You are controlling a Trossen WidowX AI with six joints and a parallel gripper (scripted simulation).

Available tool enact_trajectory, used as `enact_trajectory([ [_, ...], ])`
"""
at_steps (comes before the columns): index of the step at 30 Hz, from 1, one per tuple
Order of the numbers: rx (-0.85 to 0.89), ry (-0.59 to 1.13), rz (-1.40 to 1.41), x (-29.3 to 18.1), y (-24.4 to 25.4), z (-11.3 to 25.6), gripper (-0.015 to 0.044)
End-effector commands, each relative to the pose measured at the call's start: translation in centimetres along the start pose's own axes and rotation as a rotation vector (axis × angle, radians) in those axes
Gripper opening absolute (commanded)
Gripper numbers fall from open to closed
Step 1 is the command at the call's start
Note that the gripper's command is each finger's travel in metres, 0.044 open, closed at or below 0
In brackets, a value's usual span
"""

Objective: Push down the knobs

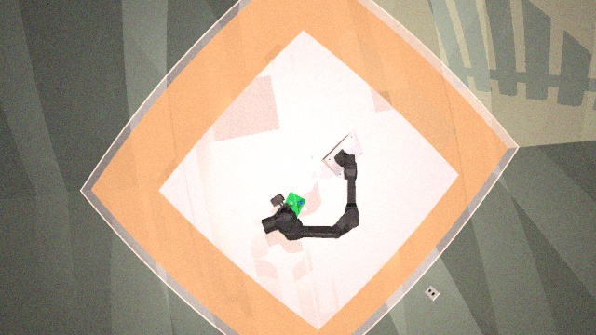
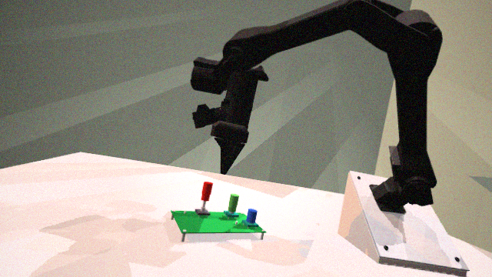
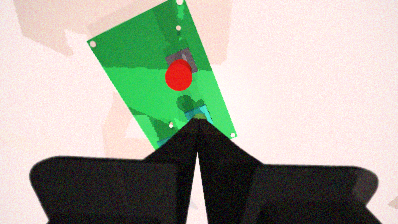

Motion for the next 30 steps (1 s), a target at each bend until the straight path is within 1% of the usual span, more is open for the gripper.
enact_trajectory([
  [1, 0.004, -0.001, -0.138, 0.2, 0.1, 0.2, 0.0],
  [30, 0.008, 0.01, -1.143, 1.3, 0.3, 1.1, 0.0],
])
Point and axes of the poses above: the point midway between the two fingers, 35 mm back from their tips, its own z axis back along the fingers, its own y axis across the jaws, x = y × z, the point moved 8 cm from there along z, back along the fingers, and after that the axes turned 6 degrees about z, right-handed, at the moved point
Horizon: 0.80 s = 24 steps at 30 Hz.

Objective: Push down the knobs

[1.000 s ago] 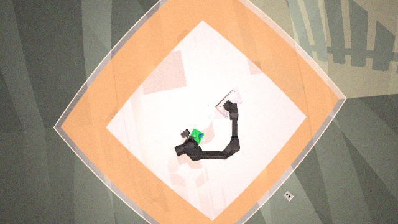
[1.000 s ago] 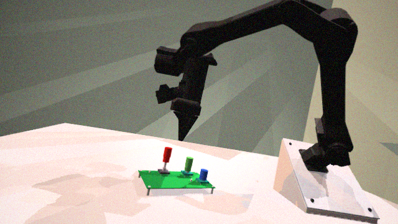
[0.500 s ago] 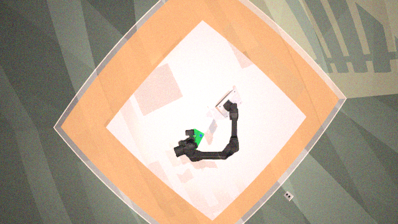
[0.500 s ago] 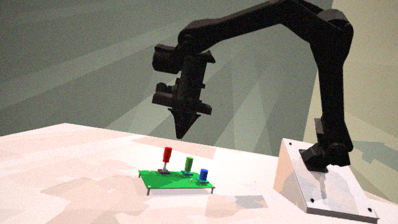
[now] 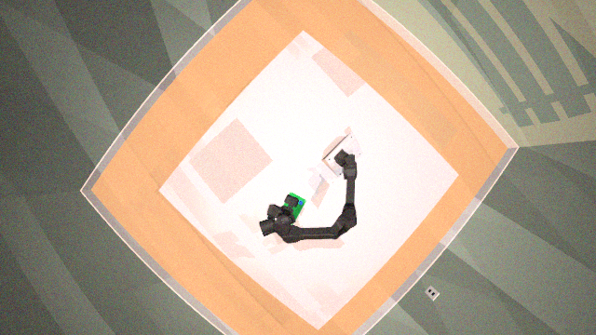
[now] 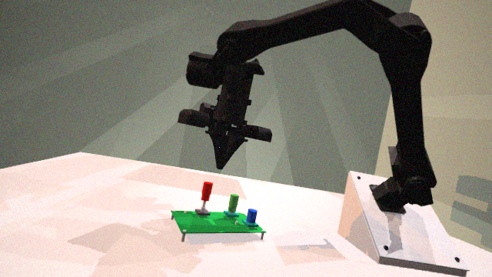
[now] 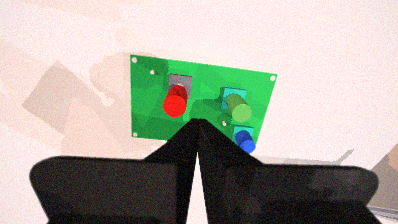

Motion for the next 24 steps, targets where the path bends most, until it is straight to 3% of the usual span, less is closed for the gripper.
enact_trajectory([
  [1, 0.003, 0.003, -0.137, 0.03, 0.24, 0.18, 0.0],
  [24, -0.002, 0.011, -0.935, 0.21, 0.97, 0.87, 0.0],
])
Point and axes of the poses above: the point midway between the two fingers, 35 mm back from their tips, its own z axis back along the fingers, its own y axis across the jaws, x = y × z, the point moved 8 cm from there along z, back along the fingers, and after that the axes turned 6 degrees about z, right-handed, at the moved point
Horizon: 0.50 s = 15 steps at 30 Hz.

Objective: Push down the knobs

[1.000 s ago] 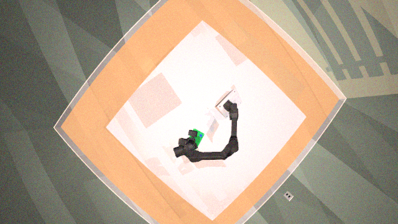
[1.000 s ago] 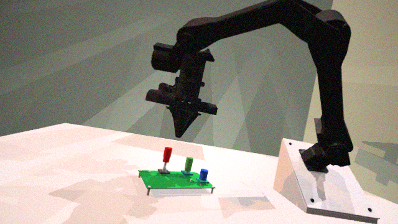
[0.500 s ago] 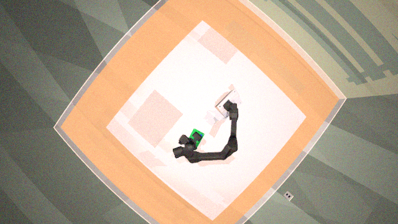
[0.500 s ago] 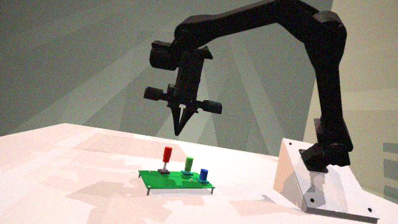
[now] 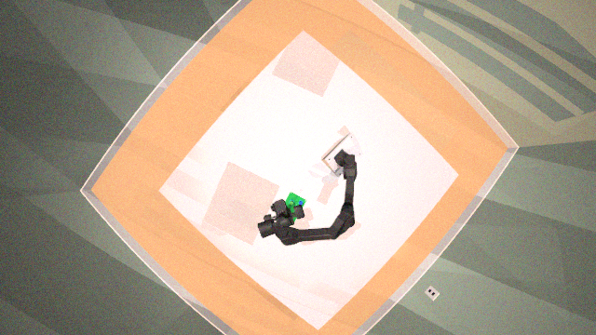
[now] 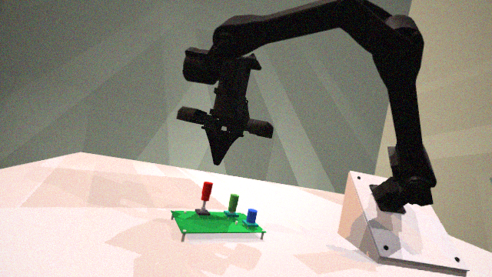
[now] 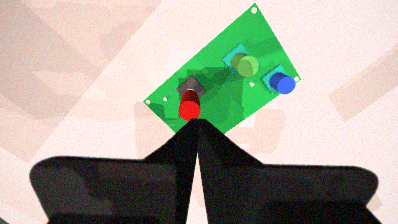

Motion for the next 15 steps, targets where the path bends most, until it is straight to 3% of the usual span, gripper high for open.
enact_trajectory([
  [1, 0.0, 0.004, -0.138, -0.16, 0.17, 0.18, 0.0],
  [15, -0.006, 0.006, -0.624, -0.4, 0.53, 0.6, 0.0],
])
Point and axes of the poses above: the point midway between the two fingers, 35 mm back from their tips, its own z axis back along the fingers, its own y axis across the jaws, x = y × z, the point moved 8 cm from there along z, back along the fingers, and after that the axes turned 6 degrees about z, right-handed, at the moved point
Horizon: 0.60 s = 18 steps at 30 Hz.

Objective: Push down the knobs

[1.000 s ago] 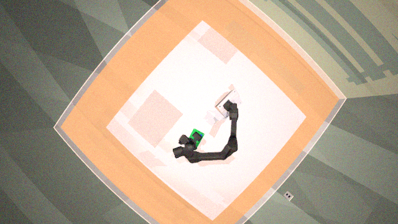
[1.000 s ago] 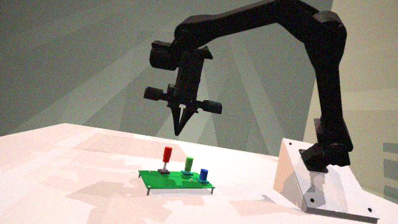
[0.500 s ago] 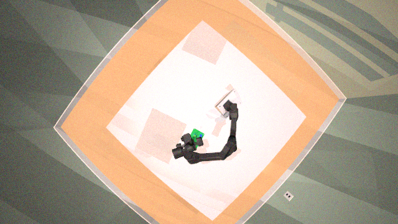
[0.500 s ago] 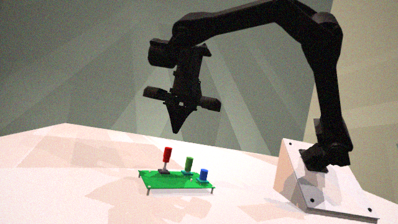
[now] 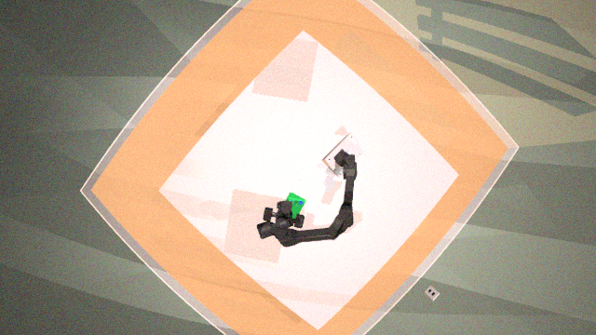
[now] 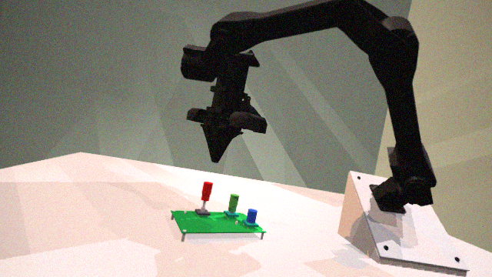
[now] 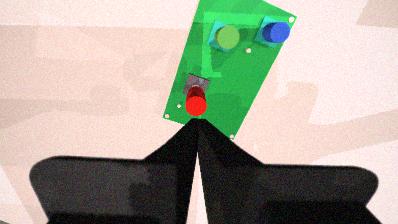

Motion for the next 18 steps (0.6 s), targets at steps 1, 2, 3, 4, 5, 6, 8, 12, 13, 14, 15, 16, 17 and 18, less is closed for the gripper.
enact_trajectory([
  [1, -0.002, 0.004, -0.138, -0.2, 0.1, 0.2, 0.0],
  [2, -0.003, 0.004, -0.172, -0.2, 0.1, 0.2, 0.0],
  [3, -0.003, 0.004, -0.207, -0.3, 0.1, 0.2, 0.0],
  [4, -0.004, 0.004, -0.242, -0.3, 0.1, 0.3, 0.0],
  [5, -0.004, 0.004, -0.277, -0.3, 0.1, 0.3, 0.0],
  [6, -0.004, 0.004, -0.311, -0.3, 0.1, 0.3, 0.0],
  [8, -0.005, 0.003, -0.375, -0.4, 0.2, 0.4, 0.0],
  [12, -0.006, 0.003, -0.398, -0.4, 0.2, 0.4, 0.0],
  [13, -0.006, 0.003, -0.398, -0.4, 0.2, 0.4, 0.0],
  [14, -0.006, 0.003, -0.398, -0.4, 0.2, 0.2, 0.0],
  [15, -0.006, 0.003, -0.398, -0.4, 0.2, -0.2, 0.0],
  [16, -0.006, 0.004, -0.398, -0.4, 0.2, -1.0, 0.0],
  [17, -0.006, 0.004, -0.398, -0.4, 0.2, -1.4, 0.0],
  [18, -0.006, 0.004, -0.398, -0.4, 0.1, -1.6, 0.0],
])
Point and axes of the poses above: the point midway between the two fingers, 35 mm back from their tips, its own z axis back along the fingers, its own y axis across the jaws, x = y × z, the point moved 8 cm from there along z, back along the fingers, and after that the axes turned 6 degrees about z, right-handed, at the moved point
